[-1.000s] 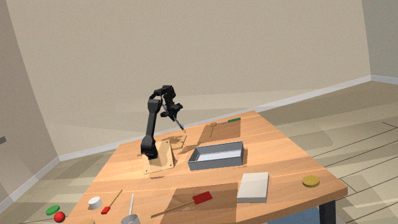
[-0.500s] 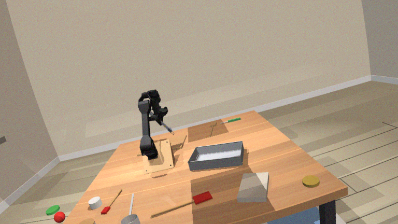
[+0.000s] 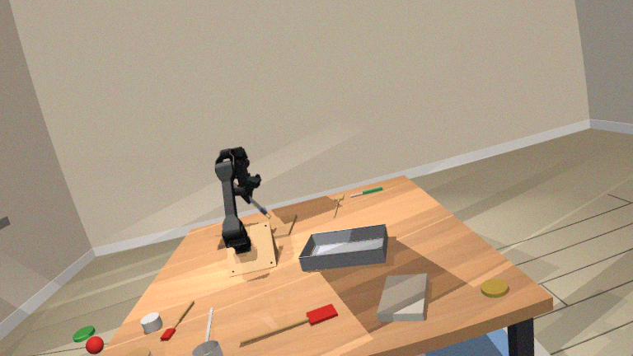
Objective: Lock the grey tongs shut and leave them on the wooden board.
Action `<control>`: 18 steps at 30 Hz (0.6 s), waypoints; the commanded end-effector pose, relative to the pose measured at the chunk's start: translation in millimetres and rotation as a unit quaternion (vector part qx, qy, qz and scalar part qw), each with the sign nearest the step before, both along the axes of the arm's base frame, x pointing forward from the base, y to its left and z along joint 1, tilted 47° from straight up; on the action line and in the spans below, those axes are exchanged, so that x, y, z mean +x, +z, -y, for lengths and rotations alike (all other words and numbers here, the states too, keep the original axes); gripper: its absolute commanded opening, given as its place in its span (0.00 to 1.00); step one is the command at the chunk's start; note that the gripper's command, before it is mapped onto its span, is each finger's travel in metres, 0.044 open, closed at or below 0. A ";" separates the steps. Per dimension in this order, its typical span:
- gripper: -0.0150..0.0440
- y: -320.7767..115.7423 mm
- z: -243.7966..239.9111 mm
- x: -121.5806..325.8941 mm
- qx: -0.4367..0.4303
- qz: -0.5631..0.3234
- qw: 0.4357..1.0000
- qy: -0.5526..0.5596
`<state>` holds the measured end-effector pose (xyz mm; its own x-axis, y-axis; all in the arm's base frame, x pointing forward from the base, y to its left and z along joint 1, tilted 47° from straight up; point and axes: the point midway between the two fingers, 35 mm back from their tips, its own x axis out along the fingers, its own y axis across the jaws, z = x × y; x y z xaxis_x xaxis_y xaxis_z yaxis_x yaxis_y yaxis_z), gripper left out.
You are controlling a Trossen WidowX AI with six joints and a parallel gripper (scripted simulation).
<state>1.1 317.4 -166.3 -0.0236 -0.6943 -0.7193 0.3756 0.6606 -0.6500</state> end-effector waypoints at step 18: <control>0.00 -2.2 4.0 25.0 0.111 -0.221 0.949 -0.198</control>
<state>23.4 311.0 -171.9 -0.5170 -0.4678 -0.7168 0.3508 0.6481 -0.6760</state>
